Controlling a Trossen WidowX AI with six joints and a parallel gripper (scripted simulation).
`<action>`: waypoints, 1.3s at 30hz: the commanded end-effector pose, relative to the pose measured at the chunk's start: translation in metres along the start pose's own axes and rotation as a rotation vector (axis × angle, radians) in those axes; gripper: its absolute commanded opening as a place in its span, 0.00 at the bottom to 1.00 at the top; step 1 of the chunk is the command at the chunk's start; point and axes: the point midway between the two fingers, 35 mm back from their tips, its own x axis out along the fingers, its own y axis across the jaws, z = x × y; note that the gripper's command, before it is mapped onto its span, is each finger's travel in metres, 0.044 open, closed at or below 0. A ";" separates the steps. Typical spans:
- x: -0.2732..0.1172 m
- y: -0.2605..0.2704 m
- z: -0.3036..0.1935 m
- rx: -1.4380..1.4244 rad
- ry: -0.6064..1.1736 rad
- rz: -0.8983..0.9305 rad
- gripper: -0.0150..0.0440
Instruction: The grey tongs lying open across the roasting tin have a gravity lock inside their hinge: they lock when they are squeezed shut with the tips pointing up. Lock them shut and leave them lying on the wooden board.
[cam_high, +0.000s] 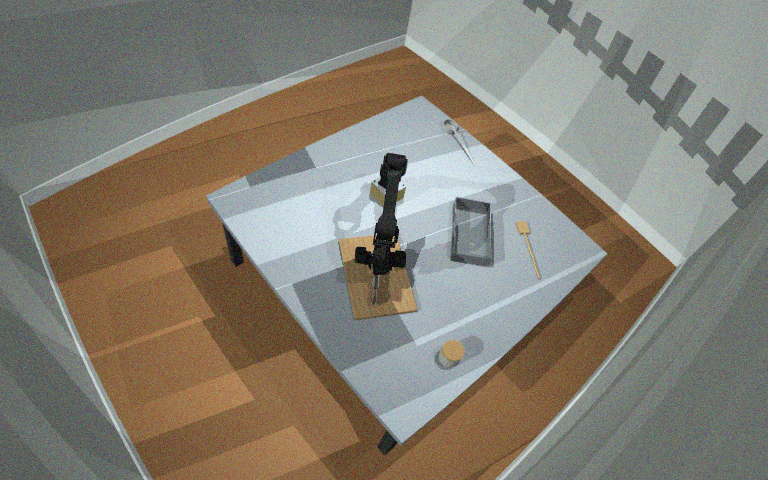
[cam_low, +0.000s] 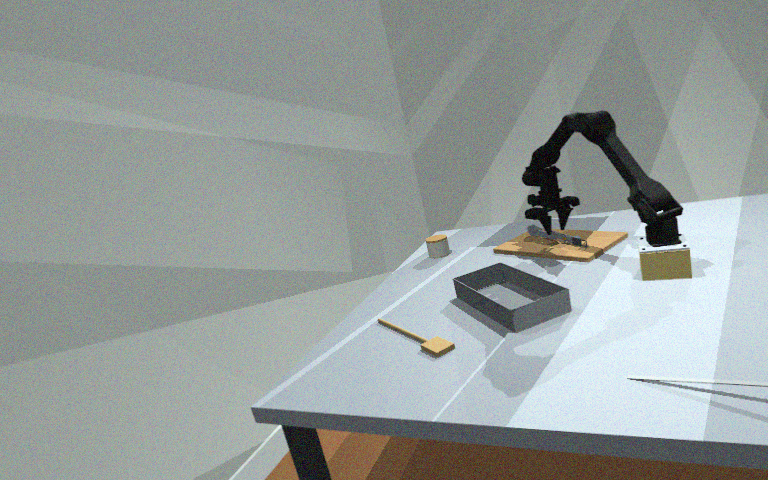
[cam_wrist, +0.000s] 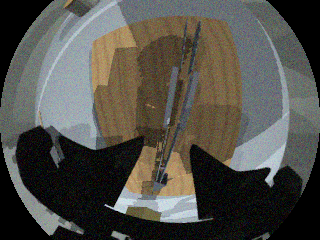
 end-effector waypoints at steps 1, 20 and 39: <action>0.000 0.000 0.000 0.000 0.000 0.000 0.89; -0.055 -0.034 -0.114 -0.009 0.007 -0.007 1.00; -0.111 -0.036 -0.143 0.001 0.006 -0.007 1.00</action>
